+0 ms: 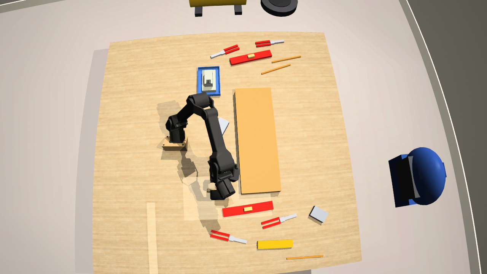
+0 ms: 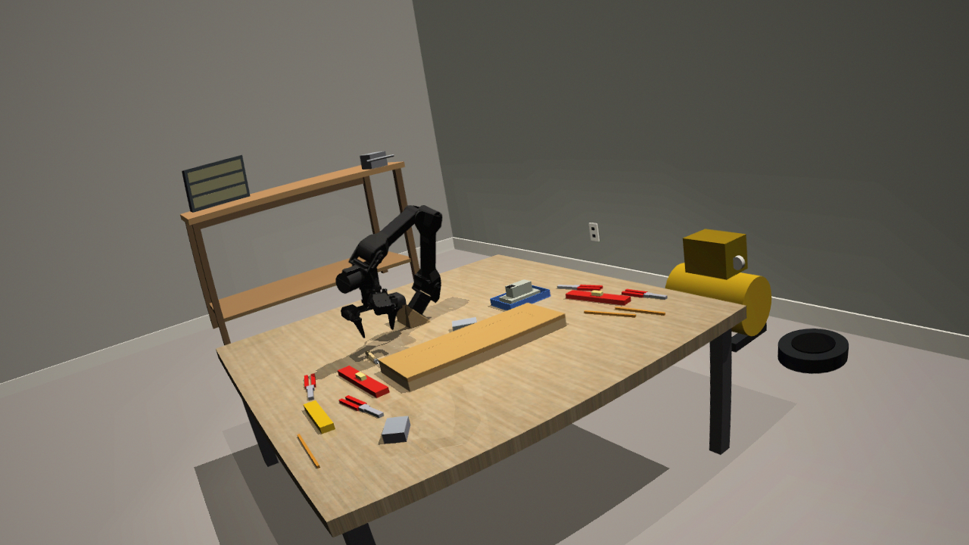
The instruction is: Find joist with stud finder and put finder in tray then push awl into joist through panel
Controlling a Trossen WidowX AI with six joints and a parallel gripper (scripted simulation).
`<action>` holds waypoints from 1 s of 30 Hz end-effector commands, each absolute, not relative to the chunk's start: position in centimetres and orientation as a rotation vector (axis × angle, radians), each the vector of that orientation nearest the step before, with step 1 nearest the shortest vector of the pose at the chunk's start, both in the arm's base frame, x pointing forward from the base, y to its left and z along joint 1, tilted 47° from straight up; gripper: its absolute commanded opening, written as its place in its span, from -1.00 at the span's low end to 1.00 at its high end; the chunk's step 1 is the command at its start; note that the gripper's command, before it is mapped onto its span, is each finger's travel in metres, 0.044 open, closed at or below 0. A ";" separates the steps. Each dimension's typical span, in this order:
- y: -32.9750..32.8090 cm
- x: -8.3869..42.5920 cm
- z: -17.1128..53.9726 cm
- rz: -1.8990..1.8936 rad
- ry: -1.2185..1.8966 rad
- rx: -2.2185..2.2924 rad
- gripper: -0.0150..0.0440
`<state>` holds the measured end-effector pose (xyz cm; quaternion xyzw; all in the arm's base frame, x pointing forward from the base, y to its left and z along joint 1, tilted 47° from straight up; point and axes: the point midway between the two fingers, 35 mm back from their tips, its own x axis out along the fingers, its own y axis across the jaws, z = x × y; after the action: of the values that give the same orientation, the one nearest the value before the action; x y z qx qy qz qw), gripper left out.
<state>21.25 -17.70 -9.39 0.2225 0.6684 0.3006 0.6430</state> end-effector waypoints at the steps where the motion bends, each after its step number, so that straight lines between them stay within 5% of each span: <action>1: -18.7 18.0 -13.0 0.677 1.581 0.583 1.00; 30: -17.2 17.5 -15.0 0.677 1.582 0.585 1.00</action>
<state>17.68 -17.80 -14.54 0.2495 0.6866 0.2936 0.6166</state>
